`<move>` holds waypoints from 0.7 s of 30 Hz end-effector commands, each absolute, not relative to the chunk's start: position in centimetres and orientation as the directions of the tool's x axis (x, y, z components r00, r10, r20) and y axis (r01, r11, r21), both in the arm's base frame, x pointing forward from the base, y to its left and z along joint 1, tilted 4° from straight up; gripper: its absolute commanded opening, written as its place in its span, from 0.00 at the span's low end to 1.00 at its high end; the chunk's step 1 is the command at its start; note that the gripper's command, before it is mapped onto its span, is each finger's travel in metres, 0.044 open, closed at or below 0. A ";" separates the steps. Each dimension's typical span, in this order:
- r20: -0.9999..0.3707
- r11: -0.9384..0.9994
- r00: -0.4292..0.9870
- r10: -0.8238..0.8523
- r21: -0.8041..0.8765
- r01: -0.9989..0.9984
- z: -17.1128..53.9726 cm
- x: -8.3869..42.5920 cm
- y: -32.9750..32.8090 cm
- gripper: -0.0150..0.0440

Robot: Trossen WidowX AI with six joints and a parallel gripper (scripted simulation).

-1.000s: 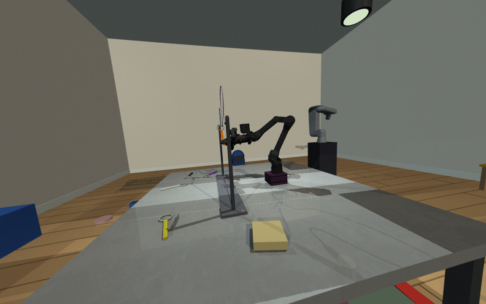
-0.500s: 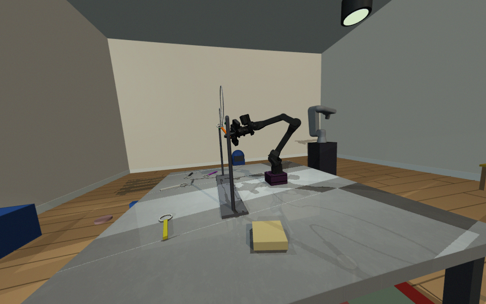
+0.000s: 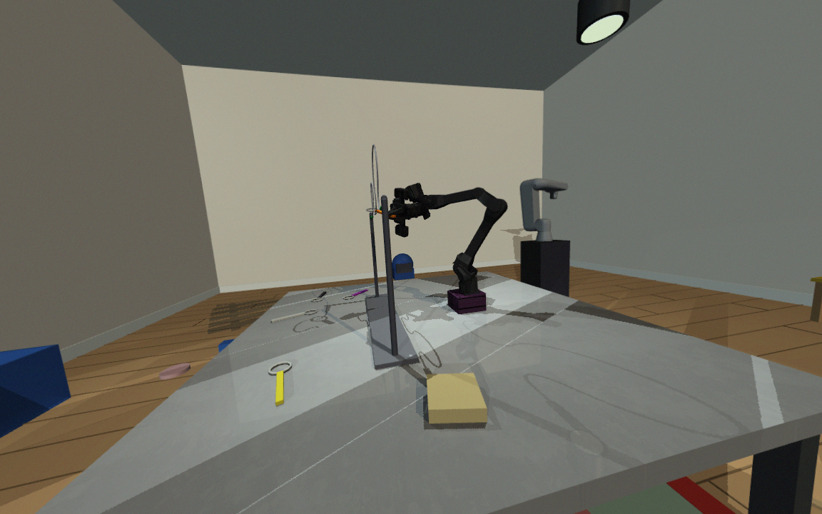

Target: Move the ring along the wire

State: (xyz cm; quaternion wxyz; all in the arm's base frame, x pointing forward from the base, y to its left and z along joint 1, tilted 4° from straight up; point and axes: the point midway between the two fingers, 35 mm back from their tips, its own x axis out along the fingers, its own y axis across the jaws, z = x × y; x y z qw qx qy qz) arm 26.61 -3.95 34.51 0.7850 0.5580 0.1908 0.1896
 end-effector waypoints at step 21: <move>0.146 -0.207 0.875 0.462 0.977 -0.053 42.4 26.7 -3.1 0.00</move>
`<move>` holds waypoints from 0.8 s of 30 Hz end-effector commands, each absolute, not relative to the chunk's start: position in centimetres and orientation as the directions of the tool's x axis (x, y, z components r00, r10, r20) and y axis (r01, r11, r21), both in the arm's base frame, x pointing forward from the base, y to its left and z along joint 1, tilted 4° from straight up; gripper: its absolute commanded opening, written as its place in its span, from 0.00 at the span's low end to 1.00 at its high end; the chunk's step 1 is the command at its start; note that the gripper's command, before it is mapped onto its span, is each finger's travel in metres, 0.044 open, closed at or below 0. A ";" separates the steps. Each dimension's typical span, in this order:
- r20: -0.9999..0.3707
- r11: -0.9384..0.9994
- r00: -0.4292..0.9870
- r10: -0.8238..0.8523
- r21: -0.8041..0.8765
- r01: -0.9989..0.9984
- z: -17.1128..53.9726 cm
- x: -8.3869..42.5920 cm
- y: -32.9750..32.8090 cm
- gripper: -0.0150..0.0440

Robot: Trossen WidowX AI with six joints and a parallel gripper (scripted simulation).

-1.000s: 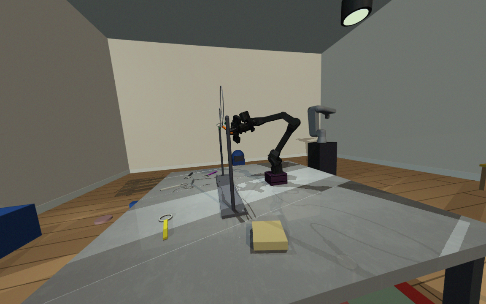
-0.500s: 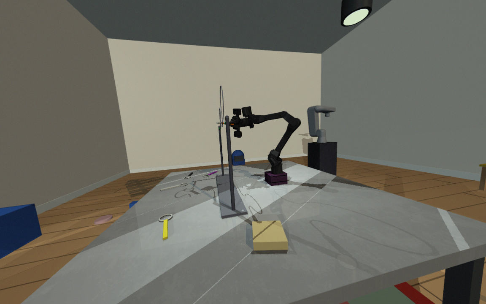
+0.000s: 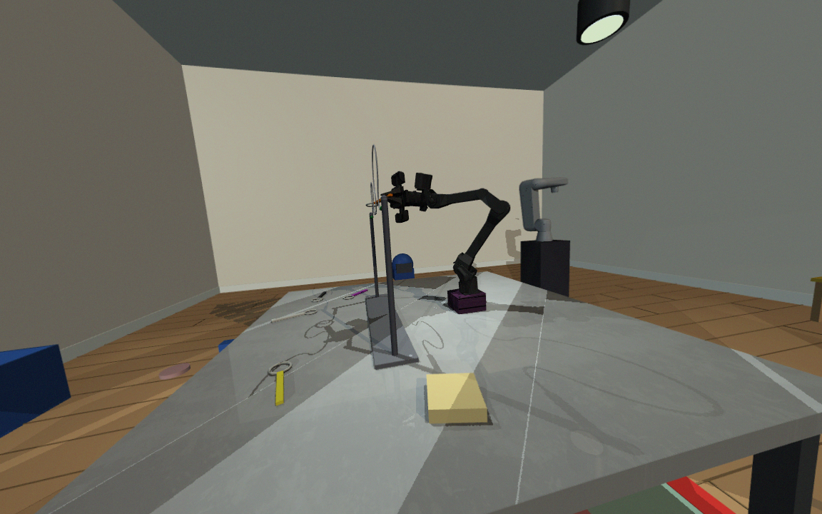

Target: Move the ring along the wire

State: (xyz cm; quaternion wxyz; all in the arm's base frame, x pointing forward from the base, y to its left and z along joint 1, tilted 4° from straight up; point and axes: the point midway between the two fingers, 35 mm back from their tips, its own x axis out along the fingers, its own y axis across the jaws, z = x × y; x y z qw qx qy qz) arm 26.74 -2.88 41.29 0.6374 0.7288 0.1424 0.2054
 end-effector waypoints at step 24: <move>0.144 -0.213 0.874 0.464 0.976 -0.047 44.7 26.6 -4.0 0.00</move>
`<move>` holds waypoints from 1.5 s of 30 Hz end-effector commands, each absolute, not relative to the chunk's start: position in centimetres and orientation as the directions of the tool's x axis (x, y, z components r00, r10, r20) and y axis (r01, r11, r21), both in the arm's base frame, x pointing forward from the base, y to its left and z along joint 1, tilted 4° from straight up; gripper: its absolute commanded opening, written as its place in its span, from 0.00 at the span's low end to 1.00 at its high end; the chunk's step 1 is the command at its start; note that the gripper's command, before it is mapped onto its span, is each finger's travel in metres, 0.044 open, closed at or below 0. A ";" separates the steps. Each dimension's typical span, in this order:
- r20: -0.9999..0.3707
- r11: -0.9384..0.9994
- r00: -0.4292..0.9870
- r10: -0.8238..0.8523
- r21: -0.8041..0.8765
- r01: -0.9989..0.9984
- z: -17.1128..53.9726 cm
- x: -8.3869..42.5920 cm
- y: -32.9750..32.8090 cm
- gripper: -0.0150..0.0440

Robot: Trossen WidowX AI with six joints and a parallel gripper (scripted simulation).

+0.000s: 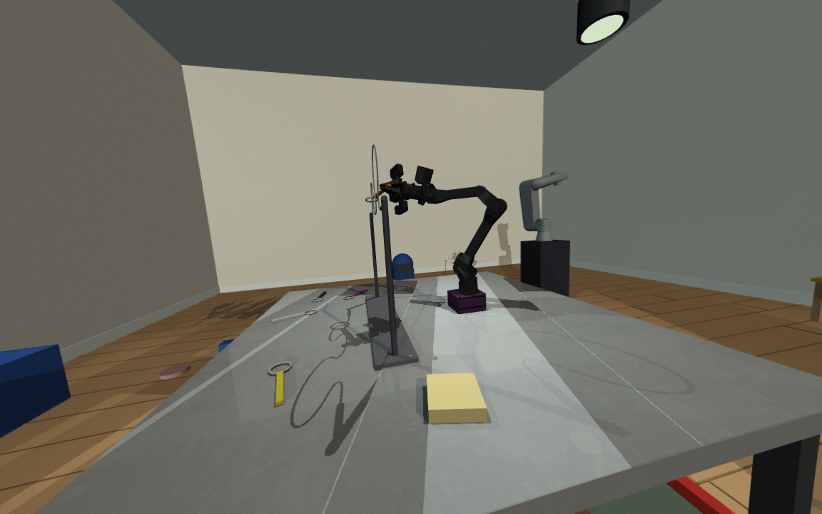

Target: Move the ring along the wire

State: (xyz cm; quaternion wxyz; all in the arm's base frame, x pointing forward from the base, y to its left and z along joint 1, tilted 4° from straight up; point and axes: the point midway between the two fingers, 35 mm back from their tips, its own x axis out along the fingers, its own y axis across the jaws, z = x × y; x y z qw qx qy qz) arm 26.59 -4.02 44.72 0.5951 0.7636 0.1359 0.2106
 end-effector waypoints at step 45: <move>-0.268 0.632 0.868 0.419 0.772 -0.067 39.7 26.1 -5.6 0.00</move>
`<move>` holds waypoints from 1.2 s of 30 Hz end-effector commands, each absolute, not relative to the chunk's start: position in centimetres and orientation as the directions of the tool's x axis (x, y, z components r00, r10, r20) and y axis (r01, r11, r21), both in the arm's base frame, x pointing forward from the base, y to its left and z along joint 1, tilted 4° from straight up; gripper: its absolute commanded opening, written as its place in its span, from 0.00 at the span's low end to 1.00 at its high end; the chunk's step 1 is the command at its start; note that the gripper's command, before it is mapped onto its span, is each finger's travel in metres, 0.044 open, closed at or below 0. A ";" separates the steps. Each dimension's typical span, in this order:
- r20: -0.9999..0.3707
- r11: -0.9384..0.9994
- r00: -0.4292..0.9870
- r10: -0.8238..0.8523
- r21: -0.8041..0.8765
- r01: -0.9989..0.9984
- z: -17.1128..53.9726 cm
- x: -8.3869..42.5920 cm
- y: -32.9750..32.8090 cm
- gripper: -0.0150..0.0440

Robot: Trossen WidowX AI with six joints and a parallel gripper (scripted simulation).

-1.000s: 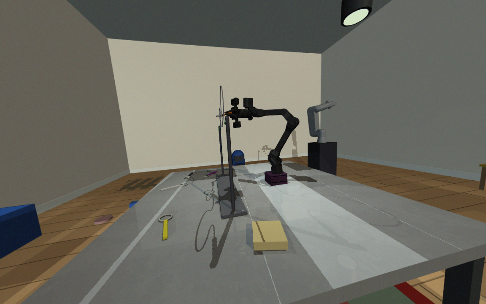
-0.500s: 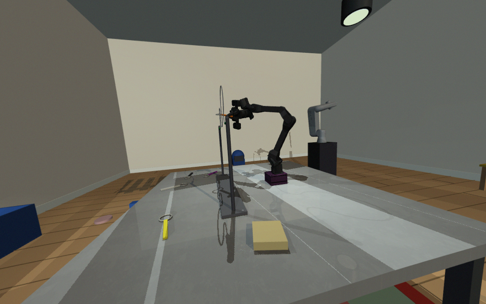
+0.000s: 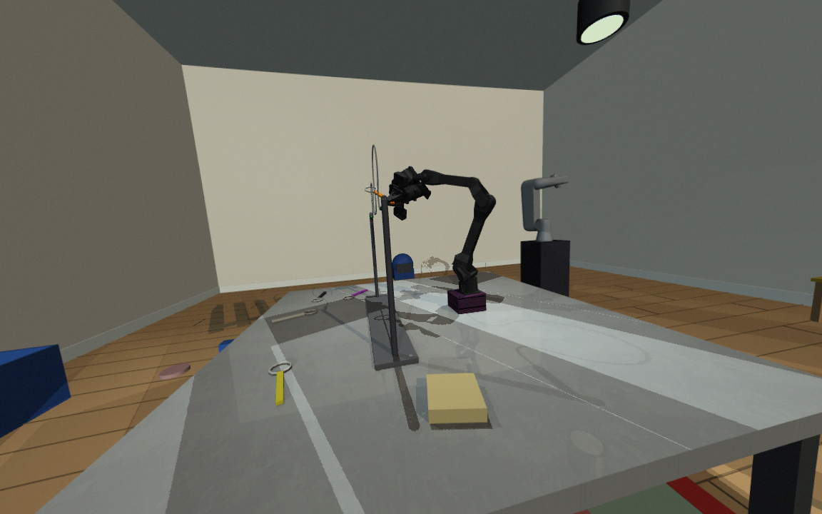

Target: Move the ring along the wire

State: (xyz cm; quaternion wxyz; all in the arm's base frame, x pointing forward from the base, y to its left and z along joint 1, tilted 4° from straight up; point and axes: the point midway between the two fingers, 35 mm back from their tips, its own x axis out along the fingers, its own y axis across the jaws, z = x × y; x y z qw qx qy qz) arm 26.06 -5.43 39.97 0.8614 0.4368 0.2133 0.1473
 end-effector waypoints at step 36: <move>-0.431 0.999 0.902 0.029 0.042 -0.012 37.4 26.5 -9.9 0.00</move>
